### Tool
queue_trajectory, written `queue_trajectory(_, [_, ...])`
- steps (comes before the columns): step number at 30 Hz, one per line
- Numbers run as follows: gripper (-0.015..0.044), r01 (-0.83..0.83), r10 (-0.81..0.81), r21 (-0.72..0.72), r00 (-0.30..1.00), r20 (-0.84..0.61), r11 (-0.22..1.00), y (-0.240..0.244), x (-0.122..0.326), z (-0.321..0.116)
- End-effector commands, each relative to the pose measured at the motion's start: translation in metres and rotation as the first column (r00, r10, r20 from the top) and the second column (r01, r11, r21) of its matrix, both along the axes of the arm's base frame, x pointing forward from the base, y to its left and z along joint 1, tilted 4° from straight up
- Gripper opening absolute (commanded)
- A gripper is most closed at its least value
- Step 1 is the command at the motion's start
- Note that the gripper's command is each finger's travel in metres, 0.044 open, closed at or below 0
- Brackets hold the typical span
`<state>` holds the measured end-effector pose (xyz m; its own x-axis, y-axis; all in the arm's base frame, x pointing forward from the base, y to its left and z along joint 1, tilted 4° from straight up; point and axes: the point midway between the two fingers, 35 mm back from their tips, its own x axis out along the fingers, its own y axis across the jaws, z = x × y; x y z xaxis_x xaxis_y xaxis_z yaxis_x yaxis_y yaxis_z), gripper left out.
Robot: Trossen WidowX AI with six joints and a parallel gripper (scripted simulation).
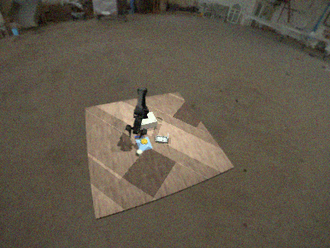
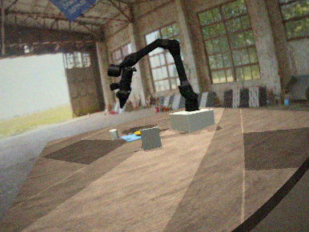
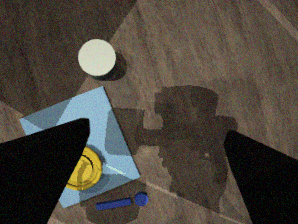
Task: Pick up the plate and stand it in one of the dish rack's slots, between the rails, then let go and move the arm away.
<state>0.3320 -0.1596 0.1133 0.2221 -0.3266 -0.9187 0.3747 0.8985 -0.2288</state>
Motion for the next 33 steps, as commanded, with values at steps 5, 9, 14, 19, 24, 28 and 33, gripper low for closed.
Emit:
queue_trajectory(5, [0.04,-0.188,0.206,0.125,0.967,-0.15,0.974,0.041,-0.017,-0.049])
queue_trajectory(9, [0.04,-0.26,0.297,0.191,0.933,-0.203,0.946,0.059,-0.028,-0.069])
queue_trajectory(14, [0.04,-0.335,0.405,0.277,0.878,-0.256,0.901,0.081,-0.042,-0.091])
queue_trajectory(19, [0.04,-0.353,0.434,0.302,0.86,-0.268,0.885,0.087,-0.042,-0.097])
queue_trajectory(24, [0.04,-0.353,0.434,0.302,0.86,-0.268,0.885,0.087,-0.042,-0.099])
queue_trajectory(28, [0.04,-0.353,0.434,0.302,0.86,-0.268,0.885,0.086,-0.042,-0.106])
queue_trajectory(33, [0.04,-0.353,0.434,0.302,0.86,-0.268,0.885,0.086,-0.041,-0.114])
